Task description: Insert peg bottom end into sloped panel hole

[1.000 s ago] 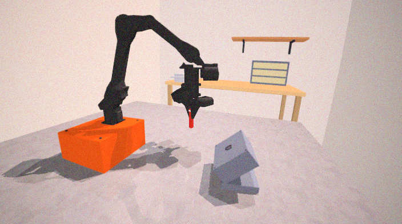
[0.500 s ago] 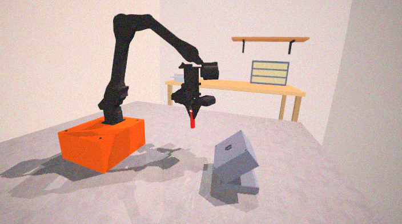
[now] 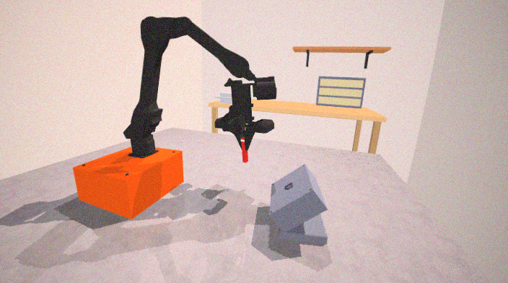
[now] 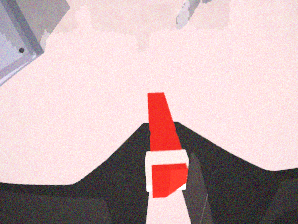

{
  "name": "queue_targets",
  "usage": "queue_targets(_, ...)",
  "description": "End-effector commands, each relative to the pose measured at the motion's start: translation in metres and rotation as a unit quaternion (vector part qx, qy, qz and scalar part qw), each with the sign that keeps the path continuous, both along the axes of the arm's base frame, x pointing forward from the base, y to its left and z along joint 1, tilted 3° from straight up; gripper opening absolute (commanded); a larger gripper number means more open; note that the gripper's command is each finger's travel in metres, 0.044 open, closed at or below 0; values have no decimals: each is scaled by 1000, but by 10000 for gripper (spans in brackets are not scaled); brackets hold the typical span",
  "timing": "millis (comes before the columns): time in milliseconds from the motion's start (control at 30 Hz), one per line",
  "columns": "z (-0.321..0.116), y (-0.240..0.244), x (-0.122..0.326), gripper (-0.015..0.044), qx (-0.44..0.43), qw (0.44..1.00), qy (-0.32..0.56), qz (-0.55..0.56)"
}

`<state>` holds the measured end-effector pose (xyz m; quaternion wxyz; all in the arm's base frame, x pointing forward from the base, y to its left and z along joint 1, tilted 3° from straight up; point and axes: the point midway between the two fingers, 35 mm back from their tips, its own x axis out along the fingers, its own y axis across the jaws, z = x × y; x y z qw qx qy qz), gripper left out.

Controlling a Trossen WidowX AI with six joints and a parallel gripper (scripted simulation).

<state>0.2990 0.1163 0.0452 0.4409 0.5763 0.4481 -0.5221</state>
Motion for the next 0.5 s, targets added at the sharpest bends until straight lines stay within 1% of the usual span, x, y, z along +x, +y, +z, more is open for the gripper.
queue_targets(0,2,-1,1,0,5,1000,-7,16)
queue_targets(467,4,-8,7,0,9,997,-26,72)
